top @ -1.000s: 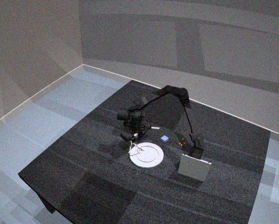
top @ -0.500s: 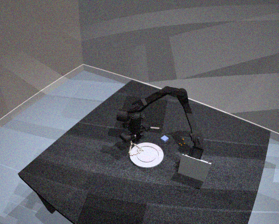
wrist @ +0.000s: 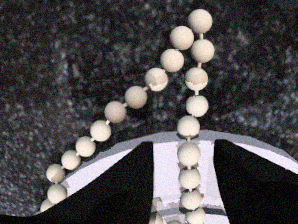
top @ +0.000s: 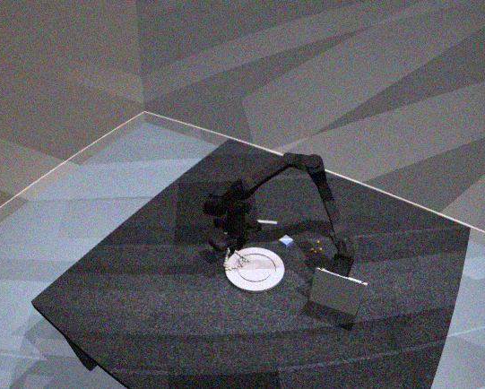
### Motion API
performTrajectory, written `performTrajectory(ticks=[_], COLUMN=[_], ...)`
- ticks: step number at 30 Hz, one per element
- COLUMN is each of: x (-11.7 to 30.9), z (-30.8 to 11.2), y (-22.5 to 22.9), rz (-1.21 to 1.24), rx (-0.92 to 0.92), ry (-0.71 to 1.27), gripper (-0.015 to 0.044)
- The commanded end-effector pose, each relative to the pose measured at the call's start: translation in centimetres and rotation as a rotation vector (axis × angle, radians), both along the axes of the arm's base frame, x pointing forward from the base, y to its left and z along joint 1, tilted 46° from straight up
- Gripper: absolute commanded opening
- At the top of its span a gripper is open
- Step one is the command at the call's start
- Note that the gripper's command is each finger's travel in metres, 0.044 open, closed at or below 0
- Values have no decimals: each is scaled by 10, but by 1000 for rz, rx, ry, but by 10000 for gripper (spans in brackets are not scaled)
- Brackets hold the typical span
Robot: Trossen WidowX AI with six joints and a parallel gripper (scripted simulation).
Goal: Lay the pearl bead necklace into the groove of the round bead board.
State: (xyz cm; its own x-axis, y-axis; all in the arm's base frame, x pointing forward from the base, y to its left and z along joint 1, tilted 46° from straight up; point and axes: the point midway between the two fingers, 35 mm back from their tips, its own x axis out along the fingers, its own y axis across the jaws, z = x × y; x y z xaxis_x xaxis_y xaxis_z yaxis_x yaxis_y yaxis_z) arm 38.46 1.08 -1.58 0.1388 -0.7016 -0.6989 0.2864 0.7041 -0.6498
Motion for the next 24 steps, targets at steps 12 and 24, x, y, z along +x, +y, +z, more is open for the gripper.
performTrajectory(ticks=[12, 24], x=[-1, -1], z=[-3, -3], y=[-4, -4], rz=[-3, -3], rx=[-3, -3], ry=[6, 6], gripper=[0, 0])
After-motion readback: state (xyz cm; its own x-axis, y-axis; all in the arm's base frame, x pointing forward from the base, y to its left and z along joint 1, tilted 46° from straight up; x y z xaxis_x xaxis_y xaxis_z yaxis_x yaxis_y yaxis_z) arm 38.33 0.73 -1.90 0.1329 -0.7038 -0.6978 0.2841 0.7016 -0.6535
